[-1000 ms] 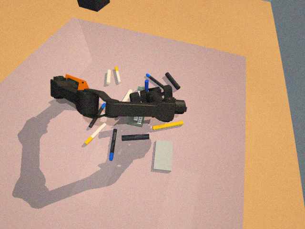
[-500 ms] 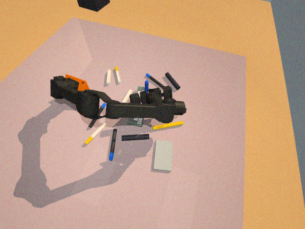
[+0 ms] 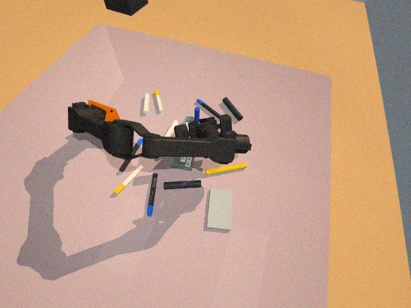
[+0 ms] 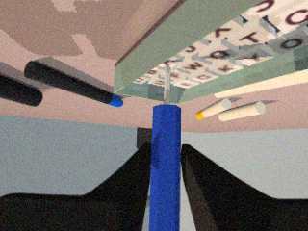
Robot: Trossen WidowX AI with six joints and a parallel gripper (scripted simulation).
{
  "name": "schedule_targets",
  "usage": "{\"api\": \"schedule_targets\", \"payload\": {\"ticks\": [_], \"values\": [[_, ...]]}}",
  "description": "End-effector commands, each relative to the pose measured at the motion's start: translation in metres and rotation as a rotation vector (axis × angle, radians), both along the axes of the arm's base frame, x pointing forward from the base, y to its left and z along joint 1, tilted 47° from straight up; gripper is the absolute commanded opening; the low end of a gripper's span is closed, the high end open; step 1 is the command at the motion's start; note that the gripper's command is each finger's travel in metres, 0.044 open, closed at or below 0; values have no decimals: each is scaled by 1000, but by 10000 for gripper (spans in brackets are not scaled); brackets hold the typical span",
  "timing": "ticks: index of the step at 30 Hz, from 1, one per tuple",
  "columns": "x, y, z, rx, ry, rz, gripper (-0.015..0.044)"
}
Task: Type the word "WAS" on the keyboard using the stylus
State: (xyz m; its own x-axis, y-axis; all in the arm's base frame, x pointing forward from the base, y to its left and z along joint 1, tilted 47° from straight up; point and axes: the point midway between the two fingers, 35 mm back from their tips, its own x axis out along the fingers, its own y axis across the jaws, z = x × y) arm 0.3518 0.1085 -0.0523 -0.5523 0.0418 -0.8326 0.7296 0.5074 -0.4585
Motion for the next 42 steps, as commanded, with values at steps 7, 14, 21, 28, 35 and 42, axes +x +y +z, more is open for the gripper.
{"api": "schedule_targets", "payload": {"ticks": [7,14,21,28,35,42], "values": [[-3,22,21,6,-6,1,81],[0,17,30,8,-76,-51,44],[2,9,43,12,-161,-123,0],[2,1,57,20,-246,-209,0],[0,-7,71,31,-328,-300,0],[-1,-11,78,39,-373,-351,0]]}}
